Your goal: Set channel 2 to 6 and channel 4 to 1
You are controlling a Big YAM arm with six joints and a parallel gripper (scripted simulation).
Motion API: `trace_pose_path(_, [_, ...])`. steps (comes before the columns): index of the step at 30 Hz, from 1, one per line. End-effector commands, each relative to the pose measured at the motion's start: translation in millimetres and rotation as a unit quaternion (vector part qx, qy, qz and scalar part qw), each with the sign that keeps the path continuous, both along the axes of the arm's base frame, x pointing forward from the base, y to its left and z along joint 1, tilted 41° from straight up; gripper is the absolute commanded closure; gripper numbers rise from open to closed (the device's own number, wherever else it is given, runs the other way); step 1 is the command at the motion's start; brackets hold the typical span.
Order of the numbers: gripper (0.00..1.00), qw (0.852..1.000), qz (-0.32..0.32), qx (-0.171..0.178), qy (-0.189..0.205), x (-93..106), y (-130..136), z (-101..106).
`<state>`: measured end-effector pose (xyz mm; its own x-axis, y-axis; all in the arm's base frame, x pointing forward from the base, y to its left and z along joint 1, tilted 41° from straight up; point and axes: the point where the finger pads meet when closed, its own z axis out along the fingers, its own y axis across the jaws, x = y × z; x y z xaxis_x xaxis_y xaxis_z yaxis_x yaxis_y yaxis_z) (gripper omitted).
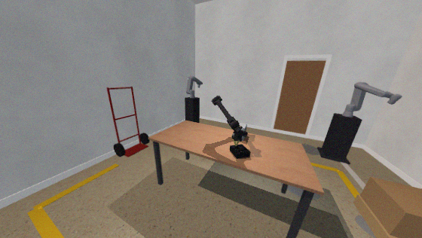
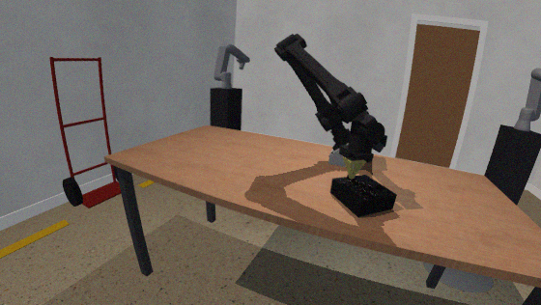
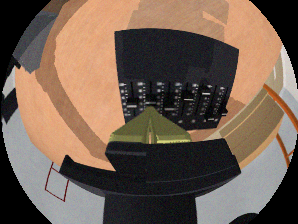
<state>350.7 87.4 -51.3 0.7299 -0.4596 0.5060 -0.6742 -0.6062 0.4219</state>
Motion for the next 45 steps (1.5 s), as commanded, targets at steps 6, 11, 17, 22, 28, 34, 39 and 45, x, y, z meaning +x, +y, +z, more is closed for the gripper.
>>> trace_pose_path(6, [1.00,1.000,-0.002,0.003,0.000,13.8,0,-1])
trace_pose_path(11, [1.00,1.000,0.002,0.002,0.002,13.1,4,1])
trace_pose_path(17, [1.00,1.000,0.006,0.015,-0.021,17.0,26,21])
trace_pose_path(22, [1.00,1.000,0.006,0.016,-0.021,15.1,36,33])
trace_pose_path(28, [1.00,1.000,0.000,0.012,-0.014,11.9,36,36])
trace_pose_path(34, [1.00,1.000,-0.008,0.011,-0.014,12.3,32,39])
trace_pose_path(39, [1.00,1.000,-0.008,0.010,-0.012,9.0,30,36])
trace_pose_path(45, [1.00,1.000,-0.008,0.010,-0.012,9.0,30,36])
